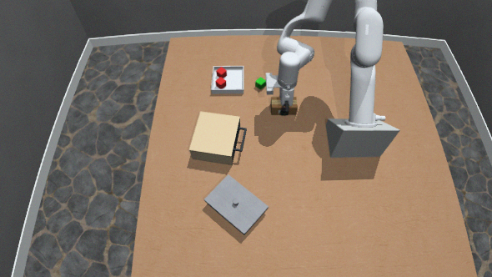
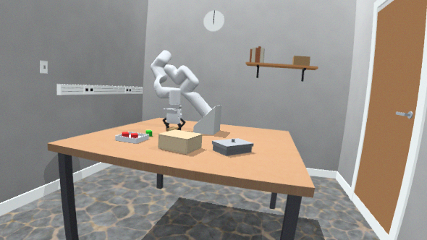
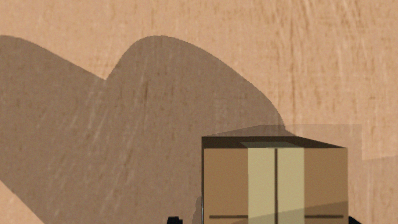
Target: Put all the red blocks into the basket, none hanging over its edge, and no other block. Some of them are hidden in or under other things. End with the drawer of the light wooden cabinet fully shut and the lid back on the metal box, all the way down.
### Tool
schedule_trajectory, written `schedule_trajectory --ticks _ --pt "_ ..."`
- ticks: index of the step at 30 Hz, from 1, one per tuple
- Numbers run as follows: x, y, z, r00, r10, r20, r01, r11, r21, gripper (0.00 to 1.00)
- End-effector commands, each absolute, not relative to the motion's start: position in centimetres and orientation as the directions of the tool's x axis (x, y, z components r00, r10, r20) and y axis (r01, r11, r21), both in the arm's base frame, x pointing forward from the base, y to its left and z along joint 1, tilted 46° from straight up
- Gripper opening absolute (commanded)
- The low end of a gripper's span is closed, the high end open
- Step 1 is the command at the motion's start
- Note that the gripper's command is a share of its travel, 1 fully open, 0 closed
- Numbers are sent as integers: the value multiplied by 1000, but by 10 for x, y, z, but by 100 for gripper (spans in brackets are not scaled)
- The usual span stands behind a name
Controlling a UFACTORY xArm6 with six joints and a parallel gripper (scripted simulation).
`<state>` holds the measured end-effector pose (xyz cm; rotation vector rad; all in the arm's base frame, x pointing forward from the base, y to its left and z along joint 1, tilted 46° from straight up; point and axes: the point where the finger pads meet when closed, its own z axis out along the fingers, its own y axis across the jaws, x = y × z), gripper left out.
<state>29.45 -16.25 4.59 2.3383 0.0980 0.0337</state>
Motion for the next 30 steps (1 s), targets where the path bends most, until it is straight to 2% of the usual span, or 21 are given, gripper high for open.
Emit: schedule_trajectory --ticks 1,2,3,30 --pt "295 -162 46 997 82 -4 60 -693 718 90" --pt "295 -162 46 997 82 -4 60 -693 718 90" --pt "295 -162 46 997 82 -4 60 -693 718 62" --pt "295 -162 46 997 82 -4 60 -693 718 62"
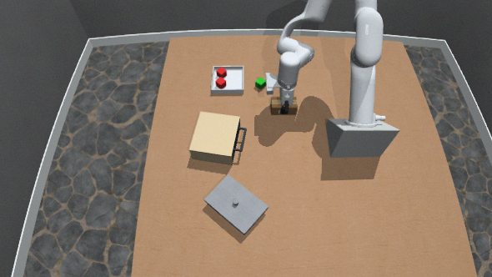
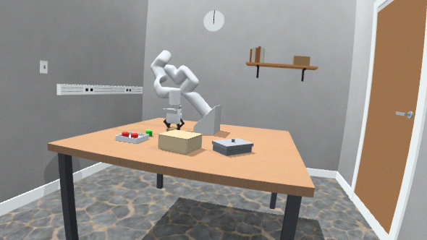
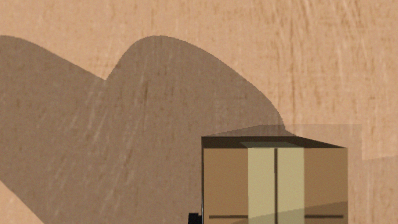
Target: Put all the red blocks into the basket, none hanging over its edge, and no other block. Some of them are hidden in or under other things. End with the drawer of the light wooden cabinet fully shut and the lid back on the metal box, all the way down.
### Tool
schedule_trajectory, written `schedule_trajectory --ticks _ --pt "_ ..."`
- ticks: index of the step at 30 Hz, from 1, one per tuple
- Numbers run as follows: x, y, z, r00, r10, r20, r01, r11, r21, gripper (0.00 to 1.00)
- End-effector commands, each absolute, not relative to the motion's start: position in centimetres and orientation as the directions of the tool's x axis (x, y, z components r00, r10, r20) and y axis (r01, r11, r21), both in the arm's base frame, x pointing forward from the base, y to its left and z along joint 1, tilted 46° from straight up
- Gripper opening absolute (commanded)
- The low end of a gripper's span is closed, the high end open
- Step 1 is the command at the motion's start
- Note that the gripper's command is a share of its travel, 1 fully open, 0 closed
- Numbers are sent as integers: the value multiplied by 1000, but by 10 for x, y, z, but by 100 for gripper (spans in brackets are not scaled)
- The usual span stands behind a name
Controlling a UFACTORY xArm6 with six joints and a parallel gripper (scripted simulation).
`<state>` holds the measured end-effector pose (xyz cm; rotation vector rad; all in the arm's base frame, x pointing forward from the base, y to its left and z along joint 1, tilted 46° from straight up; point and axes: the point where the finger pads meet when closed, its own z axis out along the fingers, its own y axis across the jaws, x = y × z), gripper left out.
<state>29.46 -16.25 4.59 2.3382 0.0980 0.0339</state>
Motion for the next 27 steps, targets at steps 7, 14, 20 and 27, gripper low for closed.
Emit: schedule_trajectory --ticks 7,14,20,27 --pt "295 -162 46 997 82 -4 60 -693 718 62" --pt "295 -161 47 997 82 -4 60 -693 718 62" --pt "295 -157 51 997 82 -4 60 -693 718 62" --pt "294 -147 61 997 82 -4 60 -693 718 62"
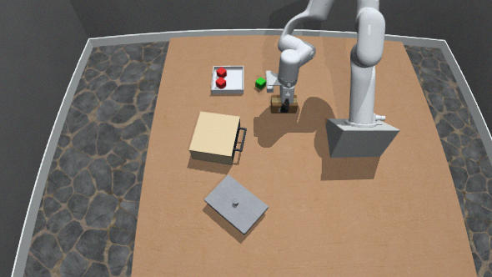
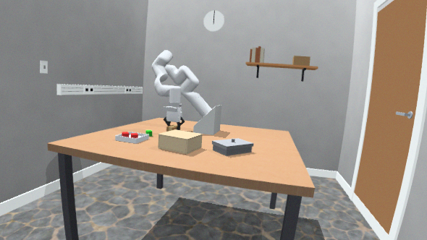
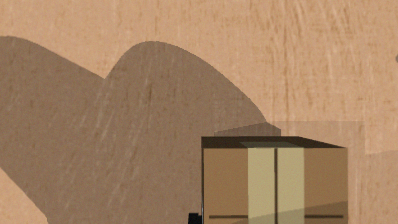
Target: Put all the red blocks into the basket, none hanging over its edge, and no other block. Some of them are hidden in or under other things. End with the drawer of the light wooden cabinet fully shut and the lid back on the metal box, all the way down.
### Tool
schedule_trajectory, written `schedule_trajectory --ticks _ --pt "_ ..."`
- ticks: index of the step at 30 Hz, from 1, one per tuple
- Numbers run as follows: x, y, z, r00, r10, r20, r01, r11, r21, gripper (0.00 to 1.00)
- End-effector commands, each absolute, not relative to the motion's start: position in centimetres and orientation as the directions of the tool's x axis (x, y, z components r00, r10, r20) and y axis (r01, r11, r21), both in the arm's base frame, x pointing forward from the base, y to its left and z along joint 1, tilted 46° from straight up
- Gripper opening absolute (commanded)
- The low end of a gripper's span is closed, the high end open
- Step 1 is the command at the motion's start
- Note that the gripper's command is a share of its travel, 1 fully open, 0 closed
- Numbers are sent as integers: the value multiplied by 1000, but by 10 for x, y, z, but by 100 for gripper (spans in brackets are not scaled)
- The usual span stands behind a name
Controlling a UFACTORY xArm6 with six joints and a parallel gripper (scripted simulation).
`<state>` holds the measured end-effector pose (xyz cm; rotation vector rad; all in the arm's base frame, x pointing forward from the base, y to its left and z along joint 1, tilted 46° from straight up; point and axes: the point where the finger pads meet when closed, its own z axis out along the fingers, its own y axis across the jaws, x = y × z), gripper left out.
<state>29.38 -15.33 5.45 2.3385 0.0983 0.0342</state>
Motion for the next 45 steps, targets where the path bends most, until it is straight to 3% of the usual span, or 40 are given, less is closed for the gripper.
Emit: schedule_trajectory --ticks 1,45 --pt "294 -147 61 997 82 -4 60 -693 718 62" --pt "287 -51 154 997 82 -4 60 -693 718 62"
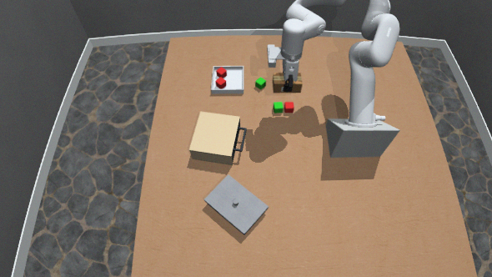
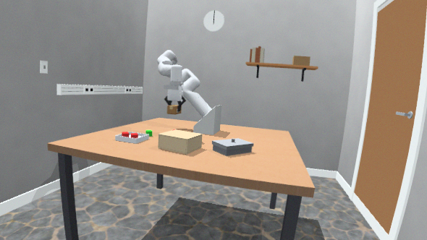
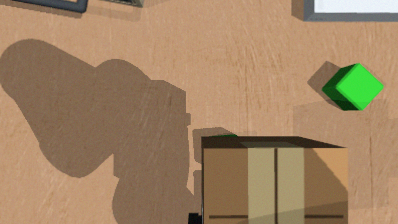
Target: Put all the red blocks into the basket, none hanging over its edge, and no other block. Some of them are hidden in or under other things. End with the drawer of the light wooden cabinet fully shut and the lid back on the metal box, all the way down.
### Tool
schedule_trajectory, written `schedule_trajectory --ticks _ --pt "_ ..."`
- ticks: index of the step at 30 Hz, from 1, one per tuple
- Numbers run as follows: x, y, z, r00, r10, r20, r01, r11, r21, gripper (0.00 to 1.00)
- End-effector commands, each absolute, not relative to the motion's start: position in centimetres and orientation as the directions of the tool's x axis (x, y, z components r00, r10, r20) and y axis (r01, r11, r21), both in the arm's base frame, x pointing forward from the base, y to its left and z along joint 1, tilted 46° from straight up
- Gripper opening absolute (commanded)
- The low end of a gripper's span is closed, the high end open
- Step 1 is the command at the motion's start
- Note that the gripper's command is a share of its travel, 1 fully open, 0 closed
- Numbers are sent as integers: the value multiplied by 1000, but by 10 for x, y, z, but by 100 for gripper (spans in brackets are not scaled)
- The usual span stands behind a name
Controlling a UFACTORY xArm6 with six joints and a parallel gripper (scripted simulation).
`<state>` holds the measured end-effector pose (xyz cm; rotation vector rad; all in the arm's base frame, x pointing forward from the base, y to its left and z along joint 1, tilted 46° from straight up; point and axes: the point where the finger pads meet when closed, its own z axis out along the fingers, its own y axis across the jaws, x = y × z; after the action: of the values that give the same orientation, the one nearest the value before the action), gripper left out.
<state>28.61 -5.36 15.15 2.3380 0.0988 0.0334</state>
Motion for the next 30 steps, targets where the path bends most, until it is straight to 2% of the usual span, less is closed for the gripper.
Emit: schedule_trajectory --ticks 1,3,5,7,8,16,19,30 --pt "287 -51 154 997 82 -4 60 -693 718 62" --pt "287 -52 155 997 76 3 51 -695 718 62" --pt "297 -71 175 992 -42 120 -114 -705 700 62" --pt "297 -71 175 992 -42 120 -114 -705 700 62" --pt "303 -90 196 962 -152 227 -267 -694 669 62" --pt "302 -160 268 802 -384 457 -595 -582 554 62" --pt "302 -160 268 709 -462 533 -703 -523 481 62" --pt "302 -160 268 709 -462 533 -703 -523 481 62"
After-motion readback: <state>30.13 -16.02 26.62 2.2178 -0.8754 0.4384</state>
